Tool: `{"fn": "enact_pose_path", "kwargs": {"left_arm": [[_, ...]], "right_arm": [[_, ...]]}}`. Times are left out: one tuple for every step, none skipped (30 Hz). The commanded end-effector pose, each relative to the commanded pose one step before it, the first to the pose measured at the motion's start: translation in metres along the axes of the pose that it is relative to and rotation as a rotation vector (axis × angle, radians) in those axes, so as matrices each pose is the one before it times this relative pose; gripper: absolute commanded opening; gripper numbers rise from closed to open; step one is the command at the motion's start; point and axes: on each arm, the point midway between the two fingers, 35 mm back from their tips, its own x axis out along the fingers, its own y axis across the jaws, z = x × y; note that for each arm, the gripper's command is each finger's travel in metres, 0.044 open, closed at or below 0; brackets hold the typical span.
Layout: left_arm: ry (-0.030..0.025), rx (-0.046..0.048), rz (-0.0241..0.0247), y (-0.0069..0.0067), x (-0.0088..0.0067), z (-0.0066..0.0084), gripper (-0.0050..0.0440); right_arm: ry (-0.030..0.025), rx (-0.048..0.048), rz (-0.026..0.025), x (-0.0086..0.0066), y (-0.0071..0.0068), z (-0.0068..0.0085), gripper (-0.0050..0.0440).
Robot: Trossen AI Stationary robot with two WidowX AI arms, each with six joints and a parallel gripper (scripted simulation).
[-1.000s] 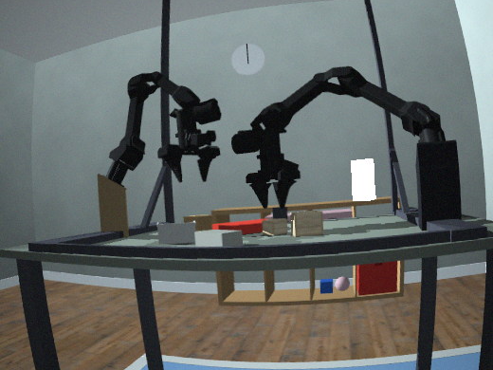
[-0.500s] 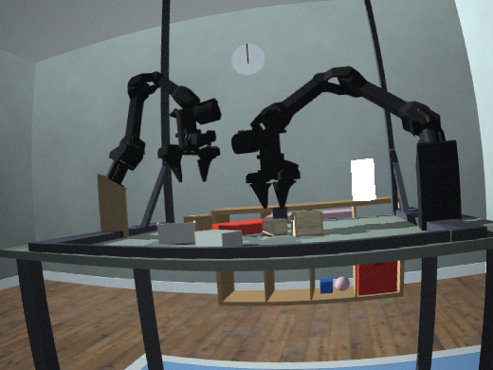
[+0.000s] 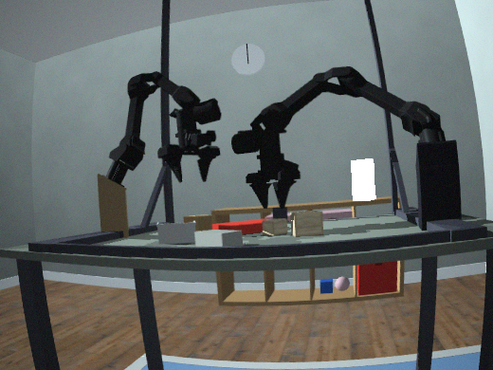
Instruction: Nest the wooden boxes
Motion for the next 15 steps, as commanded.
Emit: {"fn": "enact_pose_path", "kwargs": {"left_arm": [[0.01539, 0.01388, 0.02298, 0.00760, -0.01052, 0.00114, 0.0400], [0.00000, 0.00000, 0.00000, 0.00000, 0.00000, 0.00000, 0.0400], [0.00000, 0.00000, 0.00000, 0.00000, 0.00000, 0.00000, 0.0400], [0.00000, 0.00000, 0.00000, 0.00000, 0.00000, 0.00000, 0.0400], [0.00000, 0.00000, 0.00000, 0.00000, 0.00000, 0.00000, 0.0400], [0.00000, 0.00000, 0.00000, 0.00000, 0.00000, 0.00000, 0.0400], [0.00000, 0.00000, 0.00000, 0.00000, 0.00000, 0.00000, 0.0400], [0.00000, 0.00000, 0.00000, 0.00000, 0.00000, 0.00000, 0.0400], [0.00000, 0.00000, 0.00000, 0.00000, 0.00000, 0.00000, 0.0400], [0.00000, 0.00000, 0.00000, 0.00000, 0.00000, 0.00000, 0.0400], [0.00000, 0.00000, 0.00000, 0.00000, 0.00000, 0.00000, 0.0400], [0.00000, 0.00000, 0.00000, 0.00000, 0.00000, 0.00000, 0.0400], [0.00000, 0.00000, 0.00000, 0.00000, 0.00000, 0.00000, 0.0400], [0.00000, -0.00123, 0.00000, 0.00000, 0.00000, 0.00000, 0.0376], [0.00001, -0.00703, -0.00001, -0.00001, 0.00000, 0.00000, 0.0352]], "right_arm": [[-0.01795, -0.00577, 0.00753, -0.00415, 0.00271, 0.00333, 0.0400], [0.00000, 0.00000, 0.00000, 0.00000, 0.00000, 0.00000, 0.0400], [0.00000, 0.00000, 0.00000, 0.00000, 0.00000, 0.00000, 0.0400], [0.00000, 0.00000, 0.00000, 0.00000, 0.00000, 0.00000, 0.0400], [0.00000, 0.00000, 0.00000, 0.00000, 0.00000, 0.00000, 0.0400], [0.00000, 0.00000, 0.00000, 0.00000, 0.00000, 0.00000, 0.0400], [0.00000, 0.00000, 0.00000, 0.00000, 0.00000, 0.00000, 0.0400], [0.00000, 0.00000, 0.00000, 0.00000, 0.00000, 0.00000, 0.0400], [0.00000, 0.00000, 0.00000, 0.00000, 0.00000, 0.00000, 0.0400], [0.00000, 0.00000, 0.00000, 0.00000, 0.00000, 0.00000, 0.0400], [0.00000, 0.00000, 0.00000, 0.00000, 0.00000, 0.00000, 0.0400], [0.00000, 0.00000, 0.00000, 0.00000, 0.00000, 0.00000, 0.0400], [0.00000, 0.00000, 0.00000, 0.00000, 0.00000, 0.00000, 0.0400], [0.00000, 0.00000, 0.00000, 0.00000, 0.00000, 0.00000, 0.0400], [0.00000, 0.00000, 0.00000, 0.00000, 0.00000, 0.00000, 0.0400]]}}
